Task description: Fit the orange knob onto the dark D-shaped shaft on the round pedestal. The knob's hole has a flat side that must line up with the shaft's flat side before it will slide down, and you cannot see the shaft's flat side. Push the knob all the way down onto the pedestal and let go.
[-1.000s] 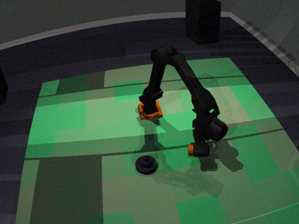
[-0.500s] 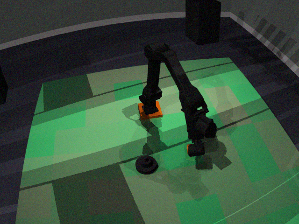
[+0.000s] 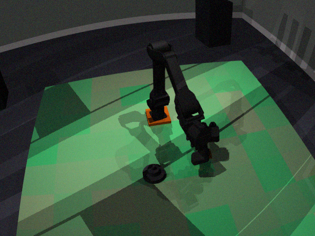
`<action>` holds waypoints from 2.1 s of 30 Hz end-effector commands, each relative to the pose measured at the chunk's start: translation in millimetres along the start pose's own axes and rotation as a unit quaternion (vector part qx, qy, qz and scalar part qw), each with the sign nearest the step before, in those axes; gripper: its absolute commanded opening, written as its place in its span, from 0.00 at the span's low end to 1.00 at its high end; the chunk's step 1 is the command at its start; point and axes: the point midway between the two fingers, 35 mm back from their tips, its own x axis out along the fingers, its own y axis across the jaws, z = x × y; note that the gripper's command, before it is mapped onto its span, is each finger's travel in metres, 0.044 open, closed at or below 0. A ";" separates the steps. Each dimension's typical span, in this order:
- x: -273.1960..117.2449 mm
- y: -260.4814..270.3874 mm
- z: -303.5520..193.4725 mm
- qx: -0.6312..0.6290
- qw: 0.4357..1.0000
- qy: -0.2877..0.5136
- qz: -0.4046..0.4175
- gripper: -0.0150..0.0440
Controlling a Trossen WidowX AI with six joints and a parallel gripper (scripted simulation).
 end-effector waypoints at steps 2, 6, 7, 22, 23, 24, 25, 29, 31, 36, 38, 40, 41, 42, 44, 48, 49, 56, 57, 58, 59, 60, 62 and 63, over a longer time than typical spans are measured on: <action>-3.5 0.1 -4.3 -0.001 0.999 -0.039 0.000 0.56; -5.8 0.0 -7.7 -0.001 0.998 -0.070 0.000 0.56; -6.4 0.0 -8.5 -0.001 0.997 -0.078 0.000 0.56; -13.1 0.1 -22.5 -0.001 0.981 -0.193 0.000 0.56; -13.4 0.1 -23.5 -0.001 0.980 -0.201 0.001 0.56; -13.7 0.1 -24.5 -0.001 0.978 -0.208 0.001 0.56; -14.0 0.1 -25.5 -0.001 0.976 -0.216 0.001 0.56; -15.1 0.2 -29.5 -0.001 0.969 -0.246 0.001 0.56; -15.5 0.2 -31.5 -0.001 0.965 -0.261 0.001 0.56; -16.3 0.3 -36.6 -0.001 0.955 -0.298 0.001 0.56; -16.6 0.4 -38.6 -0.001 0.950 -0.313 0.001 0.56; -16.7 0.4 -40.6 -0.001 0.945 -0.327 0.001 0.56; -16.8 0.5 -41.6 -0.001 0.943 -0.334 0.002 0.56; -16.9 0.5 -42.6 -0.001 0.940 -0.341 0.002 0.56; -16.9 0.6 -44.5 -0.001 0.935 -0.355 0.002 0.56; -18.5 0.4 -43.2 -0.001 0.944 -0.329 0.001 0.56; -18.8 0.4 -43.6 -0.001 0.945 -0.328 0.001 0.56; -17.9 1.0 -43.1 0.002 0.942 -0.335 0.003 0.69; -17.9 1.0 -43.1 0.002 0.942 -0.335 0.003 0.69; -17.9 1.0 -43.1 0.002 0.942 -0.335 0.003 0.69; -17.9 1.0 -43.1 0.002 0.942 -0.335 0.003 0.69; -17.9 1.0 -43.1 0.002 0.942 -0.335 0.003 0.69; -17.9 1.0 -43.1 0.002 0.942 -0.335 0.003 0.69; -17.9 1.0 -43.1 0.002 0.942 -0.335 0.003 0.69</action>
